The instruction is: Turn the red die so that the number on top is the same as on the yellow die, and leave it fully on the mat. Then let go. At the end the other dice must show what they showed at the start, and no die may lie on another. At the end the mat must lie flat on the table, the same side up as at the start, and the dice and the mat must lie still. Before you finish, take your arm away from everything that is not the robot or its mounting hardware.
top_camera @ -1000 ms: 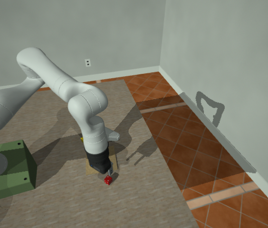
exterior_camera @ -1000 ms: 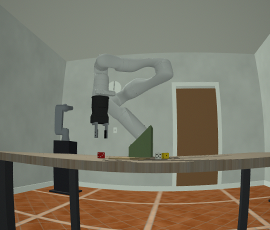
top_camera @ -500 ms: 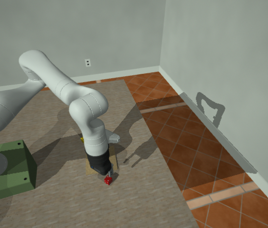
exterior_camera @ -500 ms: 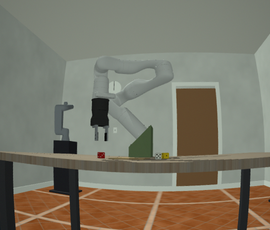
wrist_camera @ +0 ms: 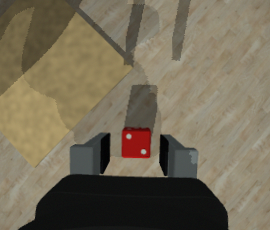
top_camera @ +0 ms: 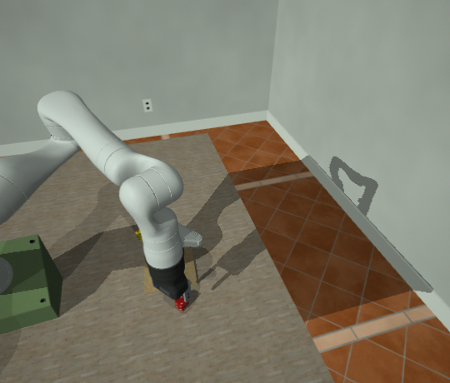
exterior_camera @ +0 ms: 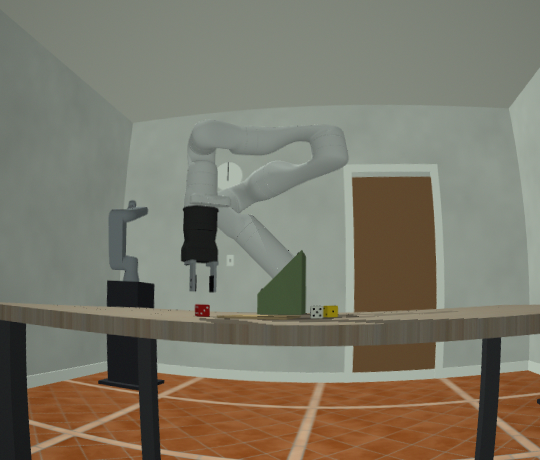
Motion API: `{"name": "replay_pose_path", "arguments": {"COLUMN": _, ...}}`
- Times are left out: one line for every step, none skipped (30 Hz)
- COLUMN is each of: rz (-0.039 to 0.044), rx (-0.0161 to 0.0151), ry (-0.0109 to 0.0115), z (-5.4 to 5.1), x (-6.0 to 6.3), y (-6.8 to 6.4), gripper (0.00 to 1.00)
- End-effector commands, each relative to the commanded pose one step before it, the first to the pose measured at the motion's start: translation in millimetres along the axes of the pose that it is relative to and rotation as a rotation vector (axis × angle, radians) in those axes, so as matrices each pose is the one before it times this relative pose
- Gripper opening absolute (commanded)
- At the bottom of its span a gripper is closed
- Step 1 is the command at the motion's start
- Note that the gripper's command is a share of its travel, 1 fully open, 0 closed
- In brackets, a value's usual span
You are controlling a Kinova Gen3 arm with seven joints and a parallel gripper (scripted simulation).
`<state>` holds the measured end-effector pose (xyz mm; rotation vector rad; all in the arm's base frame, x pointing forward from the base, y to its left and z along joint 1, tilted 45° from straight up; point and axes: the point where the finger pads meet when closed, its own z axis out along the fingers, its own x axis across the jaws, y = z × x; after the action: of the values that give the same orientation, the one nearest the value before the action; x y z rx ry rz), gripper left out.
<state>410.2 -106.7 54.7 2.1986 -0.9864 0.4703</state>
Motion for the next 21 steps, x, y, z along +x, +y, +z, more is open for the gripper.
{"name": "replay_pose_path", "arguments": {"rz": -0.00516, "rx": -0.00335, "ry": 0.00324, "z": 5.43, "x": 0.89, "y": 1.48, "gripper": 0.79}}
{"name": "replay_pose_path", "arguments": {"rz": 0.00000, "rx": 0.00000, "ry": 0.00000, "z": 1.35, "x": -0.01, "y": -0.06, "gripper": 0.79}}
{"name": "replay_pose_path", "arguments": {"rz": 0.00000, "rx": 0.00000, "ry": 0.00000, "z": 1.29, "x": -0.01, "y": -0.05, "gripper": 0.79}}
{"name": "replay_pose_path", "arguments": {"rz": 0.00001, "rx": 0.00000, "ry": 0.00000, "z": 1.23, "x": -0.02, "y": -0.04, "gripper": 0.79}}
{"name": "replay_pose_path", "arguments": {"rz": -0.00001, "rx": 0.00000, "ry": 0.00000, "z": 1.16, "x": -0.01, "y": -0.05, "gripper": 0.79}}
{"name": "replay_pose_path", "arguments": {"rz": 0.00000, "rx": 0.00000, "ry": 0.00000, "z": 1.08, "x": -0.01, "y": -0.04, "gripper": 0.79}}
{"name": "replay_pose_path", "arguments": {"rz": 0.00000, "rx": 0.00000, "ry": 0.00000, "z": 1.01, "x": -0.01, "y": -0.04, "gripper": 0.79}}
{"name": "replay_pose_path", "arguments": {"rz": 0.00000, "rx": 0.00000, "ry": 0.00000, "z": 0.93, "x": -0.01, "y": -0.03, "gripper": 0.79}}
{"name": "replay_pose_path", "arguments": {"rz": 0.00000, "rx": 0.00000, "ry": 0.00000, "z": 0.85, "x": -0.01, "y": -0.03, "gripper": 0.79}}
{"name": "replay_pose_path", "arguments": {"rz": 0.00000, "rx": 0.00000, "ry": 0.00000, "z": 0.77, "x": -0.01, "y": -0.03, "gripper": 0.79}}
{"name": "replay_pose_path", "arguments": {"rz": 0.00000, "rx": 0.00000, "ry": 0.00000, "z": 0.69, "x": -0.01, "y": -0.03, "gripper": 0.79}}
{"name": "replay_pose_path", "arguments": {"rz": 0.00000, "rx": 0.00000, "ry": 0.00000, "z": 0.61, "x": -0.01, "y": -0.02, "gripper": 0.79}}
{"name": "replay_pose_path", "arguments": {"rz": 0.00000, "rx": 0.00000, "ry": 0.00000, "z": 0.53, "x": -0.01, "y": -0.02, "gripper": 0.79}}
{"name": "replay_pose_path", "arguments": {"rz": 0.00000, "rx": 0.00000, "ry": 0.00000, "z": 0.45, "x": -0.01, "y": -0.02, "gripper": 0.79}}
{"name": "replay_pose_path", "arguments": {"rz": 0.00000, "rx": 0.00000, "ry": 0.00000, "z": 0.37, "x": 0.00, "y": -0.01, "gripper": 0.79}}
{"name": "replay_pose_path", "arguments": {"rz": 0.00000, "rx": 0.00000, "ry": 0.00000, "z": 0.00, "x": 0.00, "y": 0.00, "gripper": 0.79}}
{"name": "replay_pose_path", "arguments": {"rz": 0.00000, "rx": 0.00000, "ry": 0.00000, "z": 0.00, "x": 0.00, "y": 0.00, "gripper": 0.79}}
{"name": "replay_pose_path", "arguments": {"rz": 0.00000, "rx": 0.00000, "ry": 0.00000, "z": 0.30, "x": 0.00, "y": -0.01, "gripper": 0.79}}
{"name": "replay_pose_path", "arguments": {"rz": 0.00000, "rx": 0.00000, "ry": 0.00000, "z": 0.24, "x": 0.00, "y": -0.01, "gripper": 0.79}}
{"name": "replay_pose_path", "arguments": {"rz": 0.00000, "rx": 0.00000, "ry": 0.00000, "z": 0.18, "x": 0.00, "y": -0.01, "gripper": 0.79}}
{"name": "replay_pose_path", "arguments": {"rz": 0.00000, "rx": 0.00000, "ry": 0.00000, "z": 0.12, "x": 0.00, "y": 0.00, "gripper": 0.79}}
